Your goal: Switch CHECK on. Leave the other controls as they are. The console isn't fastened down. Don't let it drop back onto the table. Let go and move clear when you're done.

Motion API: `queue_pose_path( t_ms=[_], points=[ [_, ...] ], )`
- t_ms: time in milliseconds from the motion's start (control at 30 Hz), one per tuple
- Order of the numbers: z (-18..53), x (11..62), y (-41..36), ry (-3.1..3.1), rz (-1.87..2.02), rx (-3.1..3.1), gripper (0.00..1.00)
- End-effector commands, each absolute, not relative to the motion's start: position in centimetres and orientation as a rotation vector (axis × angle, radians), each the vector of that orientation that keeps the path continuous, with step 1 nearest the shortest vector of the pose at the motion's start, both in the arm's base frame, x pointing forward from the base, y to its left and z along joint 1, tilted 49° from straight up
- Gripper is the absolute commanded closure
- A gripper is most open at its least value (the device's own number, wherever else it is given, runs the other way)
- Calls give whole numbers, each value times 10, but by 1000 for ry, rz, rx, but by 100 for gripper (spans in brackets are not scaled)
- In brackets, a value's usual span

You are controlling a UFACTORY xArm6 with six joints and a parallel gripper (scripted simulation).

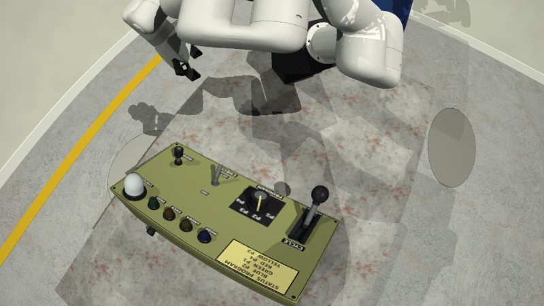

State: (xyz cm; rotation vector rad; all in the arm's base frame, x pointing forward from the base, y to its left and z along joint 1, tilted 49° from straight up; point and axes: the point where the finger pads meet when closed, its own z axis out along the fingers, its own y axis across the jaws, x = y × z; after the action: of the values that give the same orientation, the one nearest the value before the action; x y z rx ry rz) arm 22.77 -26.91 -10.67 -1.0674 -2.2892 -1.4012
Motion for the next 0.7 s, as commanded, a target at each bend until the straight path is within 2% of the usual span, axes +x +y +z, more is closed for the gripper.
queue_pose_path(
  t_ms=[0, 100, 333, 600, 667],
  points=[
    [-107, 207, -292, -2402, -1164, -1049, 0],
    [-107, 201, -300, -2439, -1083, -1037, 0],
    [-87, 173, -360, -2664, -578, -922, 0],
    [-43, 176, -417, -2877, -93, -735, 0],
    [-43, 176, -417, -2877, -93, -735, 0]
  ],
)
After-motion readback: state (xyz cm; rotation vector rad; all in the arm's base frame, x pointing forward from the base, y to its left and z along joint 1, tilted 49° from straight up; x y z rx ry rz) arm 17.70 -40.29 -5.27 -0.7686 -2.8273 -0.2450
